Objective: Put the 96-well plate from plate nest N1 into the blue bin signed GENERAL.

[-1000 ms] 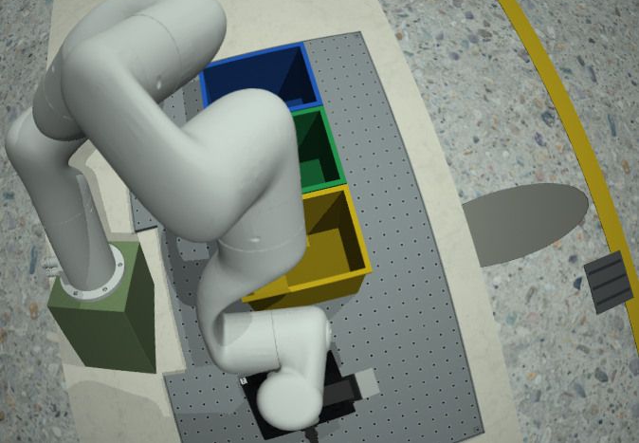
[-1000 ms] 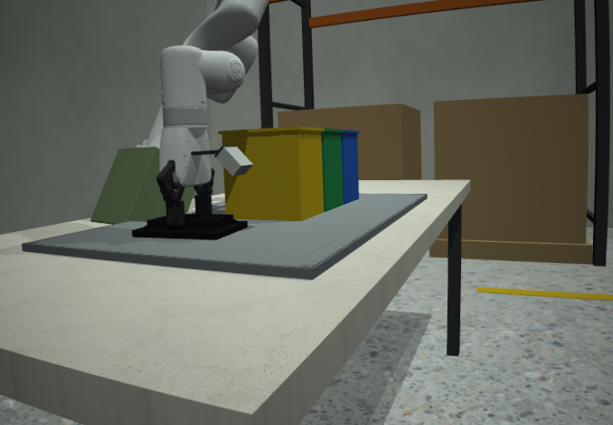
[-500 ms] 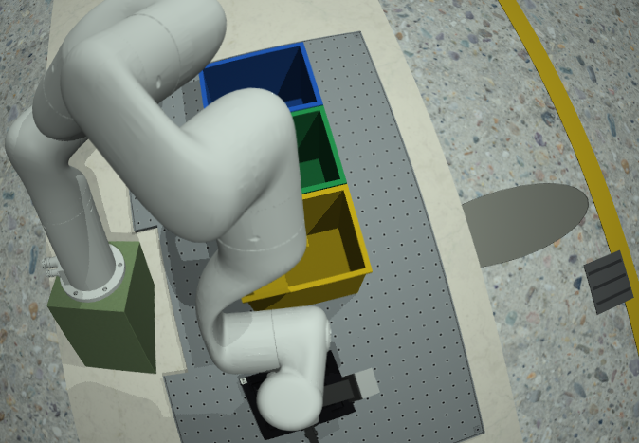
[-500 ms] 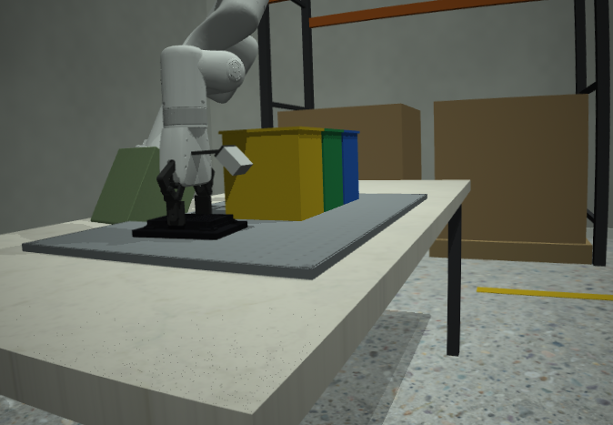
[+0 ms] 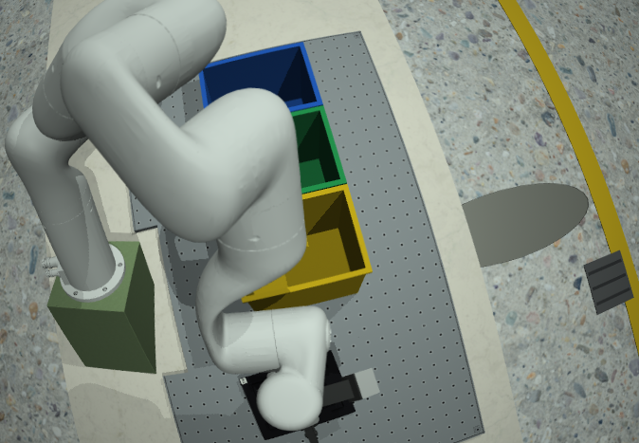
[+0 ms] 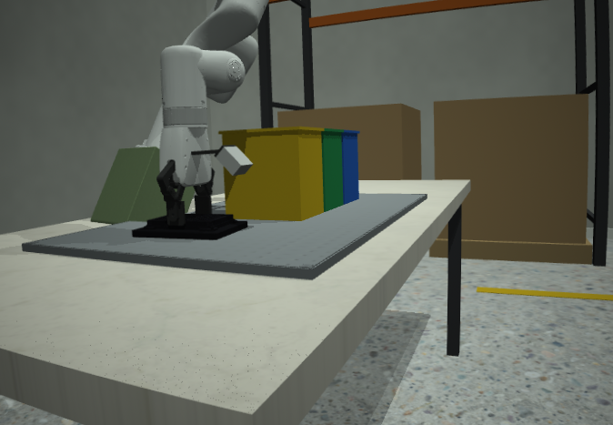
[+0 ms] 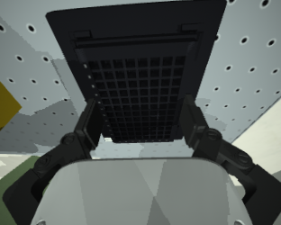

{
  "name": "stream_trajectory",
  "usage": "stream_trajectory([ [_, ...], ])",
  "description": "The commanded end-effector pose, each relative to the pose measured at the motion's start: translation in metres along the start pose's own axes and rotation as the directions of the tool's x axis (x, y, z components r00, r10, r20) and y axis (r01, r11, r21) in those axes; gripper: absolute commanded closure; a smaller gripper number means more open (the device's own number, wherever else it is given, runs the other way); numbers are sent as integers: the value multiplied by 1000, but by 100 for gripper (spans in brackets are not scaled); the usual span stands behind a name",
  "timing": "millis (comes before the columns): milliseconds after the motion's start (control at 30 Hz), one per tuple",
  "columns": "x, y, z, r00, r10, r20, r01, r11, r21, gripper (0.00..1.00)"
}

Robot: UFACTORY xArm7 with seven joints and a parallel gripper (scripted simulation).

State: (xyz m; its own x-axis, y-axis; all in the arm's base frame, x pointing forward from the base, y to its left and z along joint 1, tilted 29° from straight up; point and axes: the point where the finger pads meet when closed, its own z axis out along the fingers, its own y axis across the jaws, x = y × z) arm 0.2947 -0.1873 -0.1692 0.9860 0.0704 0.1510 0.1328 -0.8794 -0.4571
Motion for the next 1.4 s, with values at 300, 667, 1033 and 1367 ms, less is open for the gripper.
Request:
stream_trajectory([
  [300,1,2,-2,1000,0,-2,0,1000,-4,100],
  [667,1,2,-2,1000,0,-2,0,1000,-4,100],
  [1033,1,2,-5,1000,0,-2,0,1000,-4,100],
  [1367,1,2,-10,1000,0,-2,0,1000,-4,100],
])
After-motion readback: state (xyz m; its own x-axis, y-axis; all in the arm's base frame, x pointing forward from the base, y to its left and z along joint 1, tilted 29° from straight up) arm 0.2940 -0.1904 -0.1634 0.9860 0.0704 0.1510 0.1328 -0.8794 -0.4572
